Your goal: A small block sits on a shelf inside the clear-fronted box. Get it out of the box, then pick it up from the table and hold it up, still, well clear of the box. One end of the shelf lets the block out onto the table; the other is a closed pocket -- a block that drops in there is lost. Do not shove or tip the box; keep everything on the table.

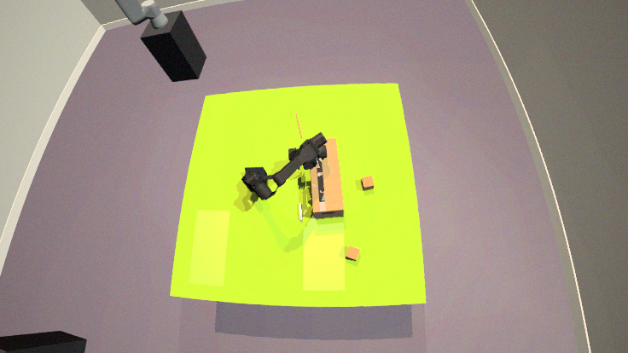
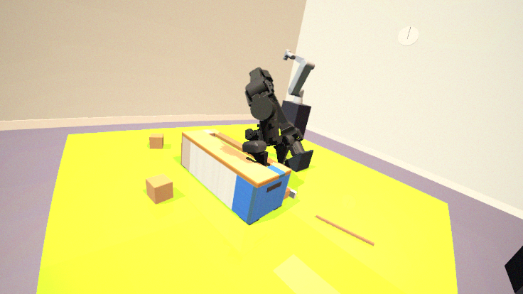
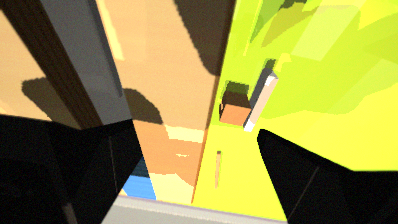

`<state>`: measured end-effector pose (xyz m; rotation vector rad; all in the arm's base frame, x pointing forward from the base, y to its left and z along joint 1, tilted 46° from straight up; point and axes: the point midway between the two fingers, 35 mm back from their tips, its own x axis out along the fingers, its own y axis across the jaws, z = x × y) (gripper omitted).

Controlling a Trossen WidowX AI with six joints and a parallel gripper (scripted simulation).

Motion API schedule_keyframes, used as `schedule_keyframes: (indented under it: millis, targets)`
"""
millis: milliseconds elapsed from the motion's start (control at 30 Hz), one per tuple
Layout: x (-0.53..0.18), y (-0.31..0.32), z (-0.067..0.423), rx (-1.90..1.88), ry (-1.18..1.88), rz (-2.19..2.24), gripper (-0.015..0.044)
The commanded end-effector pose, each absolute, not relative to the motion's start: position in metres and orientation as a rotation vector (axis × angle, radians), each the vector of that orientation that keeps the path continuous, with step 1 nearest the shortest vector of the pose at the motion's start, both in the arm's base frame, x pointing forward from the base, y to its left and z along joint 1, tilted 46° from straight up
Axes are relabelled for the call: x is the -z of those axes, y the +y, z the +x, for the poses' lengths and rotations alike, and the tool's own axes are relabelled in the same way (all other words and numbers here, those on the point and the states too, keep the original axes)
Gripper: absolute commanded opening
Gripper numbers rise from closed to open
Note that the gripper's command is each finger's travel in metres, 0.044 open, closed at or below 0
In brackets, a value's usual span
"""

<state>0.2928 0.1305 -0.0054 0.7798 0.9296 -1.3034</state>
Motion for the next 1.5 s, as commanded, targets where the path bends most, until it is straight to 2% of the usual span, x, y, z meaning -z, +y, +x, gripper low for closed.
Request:
schedule_keyframes:
  millis: [0,400,500,567,1000,1467]
  targets:
    - [-0.018,0.157,0.293,1.293,0.933,0.788,0.0400]
    - [-0.031,0.167,0.289,1.293,0.930,0.776,0.0400]
    - [-0.034,0.188,0.287,1.160,0.978,0.760,0.0321]
    - [-0.032,0.190,0.285,1.055,1.049,0.611,0.0285]
    - [-0.023,0.195,0.273,0.281,1.365,-0.524,0.0285]
    - [-0.018,0.198,0.265,-0.156,1.395,-1.166,0.0285]
